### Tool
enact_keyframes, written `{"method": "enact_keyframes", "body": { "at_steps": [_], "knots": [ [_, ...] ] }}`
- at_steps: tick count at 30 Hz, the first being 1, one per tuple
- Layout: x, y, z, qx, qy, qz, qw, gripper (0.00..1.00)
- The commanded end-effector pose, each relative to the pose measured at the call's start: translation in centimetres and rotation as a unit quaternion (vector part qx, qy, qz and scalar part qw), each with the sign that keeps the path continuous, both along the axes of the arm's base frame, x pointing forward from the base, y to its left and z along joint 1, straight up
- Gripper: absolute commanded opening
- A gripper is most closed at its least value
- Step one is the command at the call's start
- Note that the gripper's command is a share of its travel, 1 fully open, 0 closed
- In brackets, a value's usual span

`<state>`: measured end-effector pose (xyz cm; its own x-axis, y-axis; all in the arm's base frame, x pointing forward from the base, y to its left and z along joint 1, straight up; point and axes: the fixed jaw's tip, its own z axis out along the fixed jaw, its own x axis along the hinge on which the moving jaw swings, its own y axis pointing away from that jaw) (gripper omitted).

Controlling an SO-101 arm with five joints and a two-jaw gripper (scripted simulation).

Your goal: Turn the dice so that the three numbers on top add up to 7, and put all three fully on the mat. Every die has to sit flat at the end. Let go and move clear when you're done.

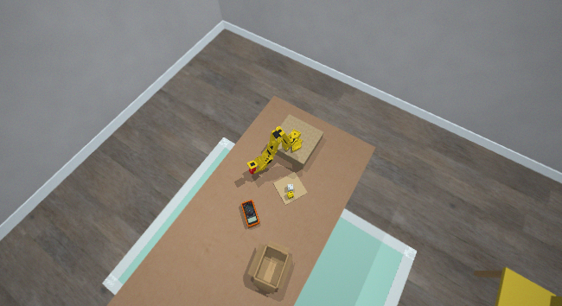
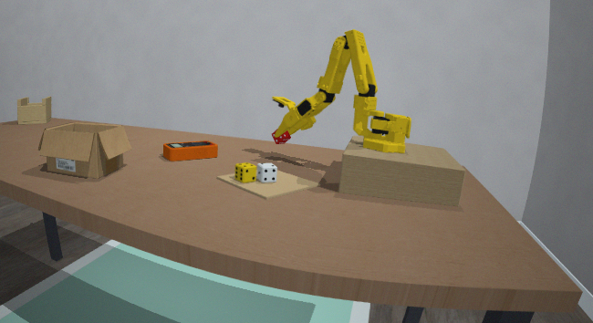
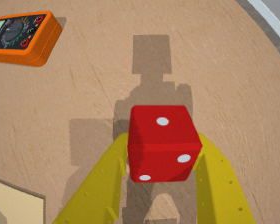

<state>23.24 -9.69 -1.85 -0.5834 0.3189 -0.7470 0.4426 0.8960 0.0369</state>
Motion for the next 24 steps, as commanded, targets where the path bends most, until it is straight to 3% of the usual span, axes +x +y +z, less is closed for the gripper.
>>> {"method": "enact_keyframes", "body": {
  "at_steps": [1, 14, 24],
  "knots": [
    [-0.23, -0.15, -0.39, -0.009, -0.012, -0.001, 1.0, 0.0],
    [-0.14, -0.31, -0.41, -0.058, -0.1, 0.001, 0.993, 0.0],
    [-0.39, -0.23, -0.2, -0.075, -0.131, 0.001, 0.989, 0.0]
  ]
}}
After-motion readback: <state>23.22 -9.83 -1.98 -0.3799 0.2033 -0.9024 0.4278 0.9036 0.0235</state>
